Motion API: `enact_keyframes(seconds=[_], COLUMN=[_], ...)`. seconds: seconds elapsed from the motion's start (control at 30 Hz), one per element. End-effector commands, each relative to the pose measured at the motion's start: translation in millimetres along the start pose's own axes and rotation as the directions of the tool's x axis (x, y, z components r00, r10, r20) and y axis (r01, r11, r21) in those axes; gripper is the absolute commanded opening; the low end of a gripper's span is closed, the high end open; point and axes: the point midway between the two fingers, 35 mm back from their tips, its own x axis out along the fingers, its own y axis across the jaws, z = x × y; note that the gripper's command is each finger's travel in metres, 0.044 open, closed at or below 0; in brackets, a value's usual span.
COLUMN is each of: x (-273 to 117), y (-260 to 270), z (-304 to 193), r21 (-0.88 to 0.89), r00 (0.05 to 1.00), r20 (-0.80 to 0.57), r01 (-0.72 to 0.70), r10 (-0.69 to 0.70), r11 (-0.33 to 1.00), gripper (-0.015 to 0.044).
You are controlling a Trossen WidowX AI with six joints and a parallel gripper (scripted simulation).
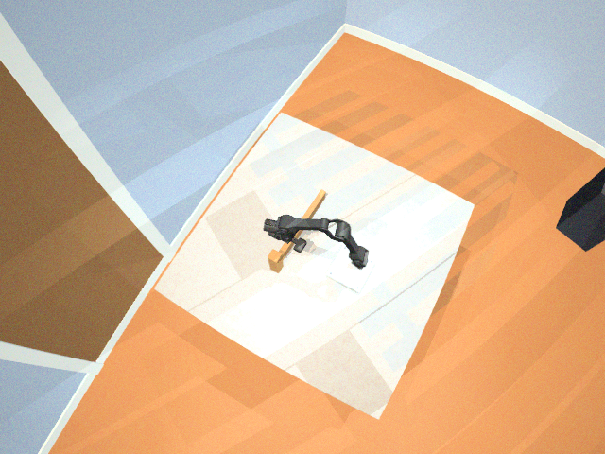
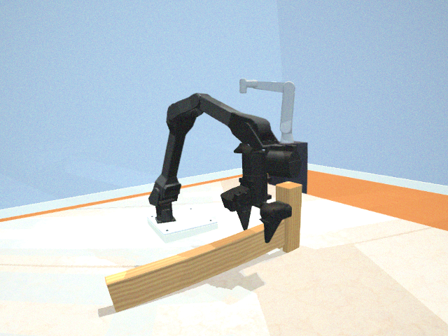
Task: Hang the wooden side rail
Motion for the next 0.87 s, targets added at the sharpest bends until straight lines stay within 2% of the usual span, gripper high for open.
enact_keyframes(seconds=[0.0, 0.23, 0.83], x=[-8, -8, -6], y=[0, 1, 1], z=[0, 30, 28], r21=[-0.004, -0.004, 0.008], r00=[1.000, 1.000, 1.000], r20=[-0.005, -0.002, 0.001], r01=[-0.003, -0.003, 0.004], r10=[0.003, 0.003, -0.004], r11=[1.000, 1.000, 1.000], gripper=[0.0440, 0.0440, 0.0440])
